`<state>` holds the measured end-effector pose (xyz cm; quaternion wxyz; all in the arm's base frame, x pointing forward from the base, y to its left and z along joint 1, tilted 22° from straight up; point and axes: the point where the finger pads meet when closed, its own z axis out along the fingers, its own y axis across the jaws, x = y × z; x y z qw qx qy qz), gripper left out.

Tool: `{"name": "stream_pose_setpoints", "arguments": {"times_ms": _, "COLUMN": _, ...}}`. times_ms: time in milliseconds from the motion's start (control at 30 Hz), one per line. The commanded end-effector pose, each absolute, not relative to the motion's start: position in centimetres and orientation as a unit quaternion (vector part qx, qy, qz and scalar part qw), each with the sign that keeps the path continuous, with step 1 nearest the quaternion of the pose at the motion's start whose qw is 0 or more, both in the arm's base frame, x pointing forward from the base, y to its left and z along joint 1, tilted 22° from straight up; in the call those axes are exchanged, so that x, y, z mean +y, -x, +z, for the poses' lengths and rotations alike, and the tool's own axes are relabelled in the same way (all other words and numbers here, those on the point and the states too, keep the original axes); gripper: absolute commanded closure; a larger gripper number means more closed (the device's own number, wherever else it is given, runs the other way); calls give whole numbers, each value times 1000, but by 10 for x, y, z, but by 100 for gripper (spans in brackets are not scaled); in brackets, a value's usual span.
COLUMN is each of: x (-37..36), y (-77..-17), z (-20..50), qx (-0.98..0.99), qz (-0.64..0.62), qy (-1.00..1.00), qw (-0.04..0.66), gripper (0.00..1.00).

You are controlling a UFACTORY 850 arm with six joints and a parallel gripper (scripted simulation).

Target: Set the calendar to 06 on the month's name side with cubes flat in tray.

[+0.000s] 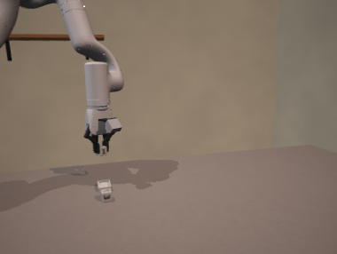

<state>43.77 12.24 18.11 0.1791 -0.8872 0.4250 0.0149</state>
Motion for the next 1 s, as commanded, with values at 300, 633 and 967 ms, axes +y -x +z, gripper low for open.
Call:
{"name": "stream_pose_setpoints", "arguments": {"times_ms": 300, "x": 135, "y": -436, "z": 185, "qx": 214, "qz": -32, "qy": 958, "qw": 190, "gripper": 71}}
{"name": "stream_pose_setpoints", "arguments": {"times_ms": 633, "x": 145, "y": -433, "z": 188, "qx": 41, "qz": -65, "qy": 980, "qw": 182, "gripper": 71}}
{"name": "stream_pose_setpoints", "arguments": {"times_ms": 967, "x": 151, "y": -432, "z": 189, "qx": -56, "qz": -83, "qy": 980, "qw": 174, "gripper": 71}}
